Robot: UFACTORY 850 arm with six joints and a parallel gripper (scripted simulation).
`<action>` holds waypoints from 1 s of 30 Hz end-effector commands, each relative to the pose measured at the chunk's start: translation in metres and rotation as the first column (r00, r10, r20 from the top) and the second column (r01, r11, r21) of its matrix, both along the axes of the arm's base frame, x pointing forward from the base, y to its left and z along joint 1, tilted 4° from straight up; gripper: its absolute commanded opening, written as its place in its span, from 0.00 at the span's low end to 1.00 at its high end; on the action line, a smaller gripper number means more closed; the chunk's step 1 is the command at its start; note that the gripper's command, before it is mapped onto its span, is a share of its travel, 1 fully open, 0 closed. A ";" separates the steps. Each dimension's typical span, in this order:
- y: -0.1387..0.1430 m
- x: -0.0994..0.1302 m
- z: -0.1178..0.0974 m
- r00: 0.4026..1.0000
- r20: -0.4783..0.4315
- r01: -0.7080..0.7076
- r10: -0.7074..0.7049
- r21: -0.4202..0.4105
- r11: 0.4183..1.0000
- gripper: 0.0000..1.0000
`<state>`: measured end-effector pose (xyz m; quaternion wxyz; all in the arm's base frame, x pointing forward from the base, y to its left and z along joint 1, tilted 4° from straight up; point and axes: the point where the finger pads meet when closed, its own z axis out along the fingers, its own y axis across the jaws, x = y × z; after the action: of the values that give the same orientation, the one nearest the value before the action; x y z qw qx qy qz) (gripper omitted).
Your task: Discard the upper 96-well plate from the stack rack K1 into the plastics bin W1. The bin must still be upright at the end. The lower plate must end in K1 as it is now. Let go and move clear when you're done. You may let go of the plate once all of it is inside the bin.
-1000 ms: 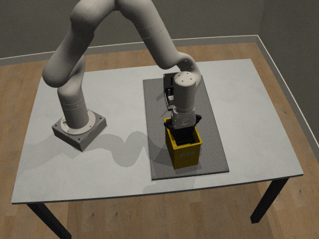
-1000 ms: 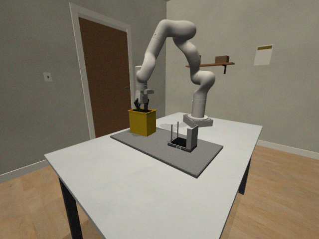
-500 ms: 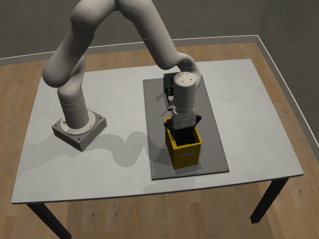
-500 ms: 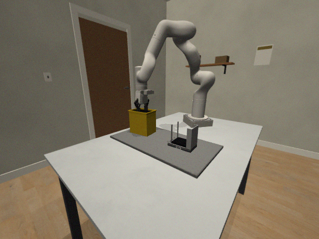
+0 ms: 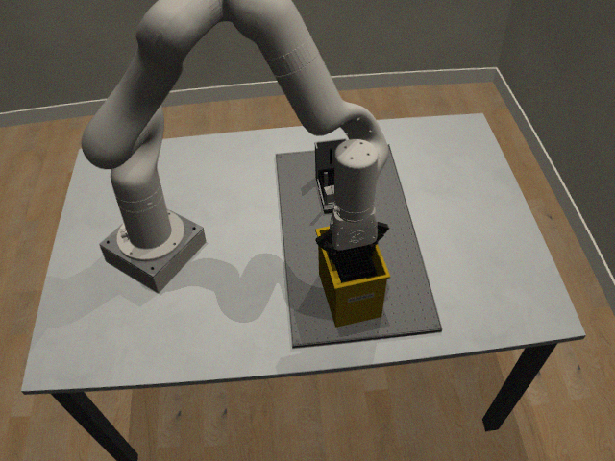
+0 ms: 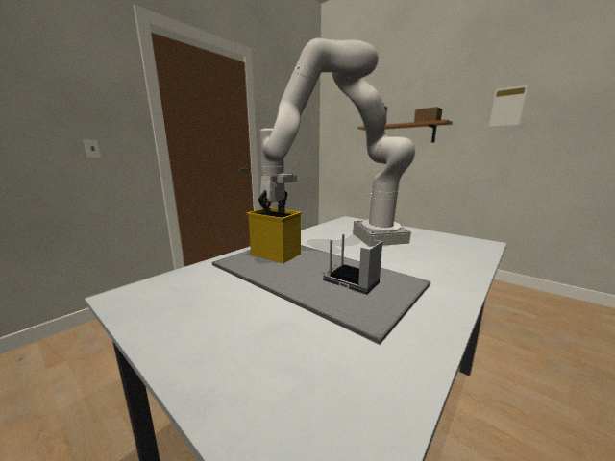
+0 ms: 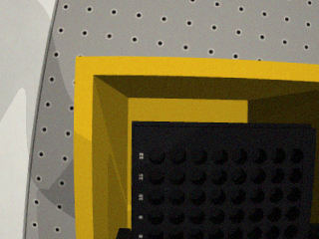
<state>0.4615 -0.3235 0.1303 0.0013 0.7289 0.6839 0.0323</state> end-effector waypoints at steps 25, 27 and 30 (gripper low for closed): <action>0.000 0.001 -0.001 1.000 0.002 0.000 0.000 -0.001 1.000 1.00; 0.000 0.001 -0.001 1.000 0.002 0.000 0.000 -0.001 1.000 1.00; 0.000 0.001 -0.001 1.000 0.002 0.000 0.000 -0.001 1.000 1.00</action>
<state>0.4617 -0.3234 0.1281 0.0013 0.7289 0.6839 0.0323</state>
